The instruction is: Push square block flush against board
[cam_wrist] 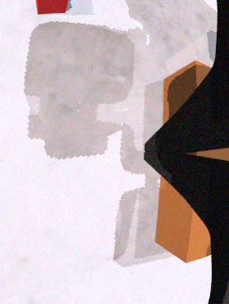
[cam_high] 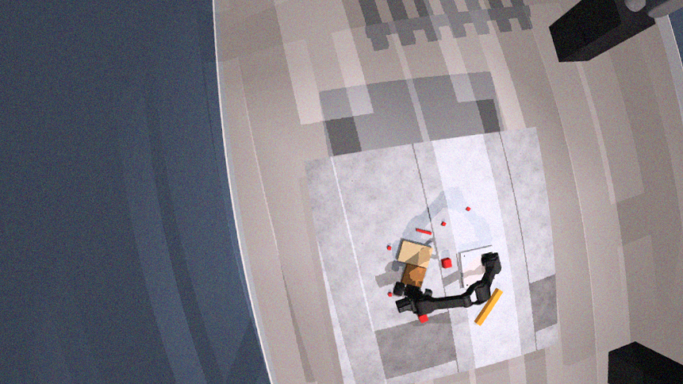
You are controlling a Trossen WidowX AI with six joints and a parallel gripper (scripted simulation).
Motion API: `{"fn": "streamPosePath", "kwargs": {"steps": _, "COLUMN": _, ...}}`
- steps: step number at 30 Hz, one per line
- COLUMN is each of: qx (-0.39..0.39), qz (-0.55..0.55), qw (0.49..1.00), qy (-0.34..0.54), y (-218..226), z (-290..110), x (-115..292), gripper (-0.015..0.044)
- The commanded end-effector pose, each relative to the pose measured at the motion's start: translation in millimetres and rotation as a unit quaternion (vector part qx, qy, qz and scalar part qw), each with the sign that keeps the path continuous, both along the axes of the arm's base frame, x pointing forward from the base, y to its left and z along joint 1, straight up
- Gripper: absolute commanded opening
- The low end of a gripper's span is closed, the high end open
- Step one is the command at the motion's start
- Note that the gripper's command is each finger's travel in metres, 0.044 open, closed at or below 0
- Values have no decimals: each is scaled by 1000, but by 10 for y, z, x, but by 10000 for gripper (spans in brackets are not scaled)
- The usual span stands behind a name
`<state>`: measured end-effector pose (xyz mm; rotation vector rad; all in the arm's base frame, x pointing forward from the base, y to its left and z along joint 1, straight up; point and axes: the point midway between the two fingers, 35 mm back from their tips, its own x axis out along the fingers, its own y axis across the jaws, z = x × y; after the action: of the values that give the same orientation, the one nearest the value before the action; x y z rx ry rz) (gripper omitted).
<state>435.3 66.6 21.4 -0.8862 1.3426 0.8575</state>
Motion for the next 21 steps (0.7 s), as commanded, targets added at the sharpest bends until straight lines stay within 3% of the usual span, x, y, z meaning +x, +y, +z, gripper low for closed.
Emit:
{"fn": "streamPosePath", "kwargs": {"steps": 1, "qx": -1, "qz": 1, "qw": 1000, "qy": 5, "y": -54, "z": -32, "x": -39, "gripper": 0}}
{"fn": "streamPosePath", "kwargs": {"steps": 21, "qx": -1, "qz": 1, "qw": 1000, "qy": 5, "y": -40, "z": -29, "x": -14, "gripper": 0}}
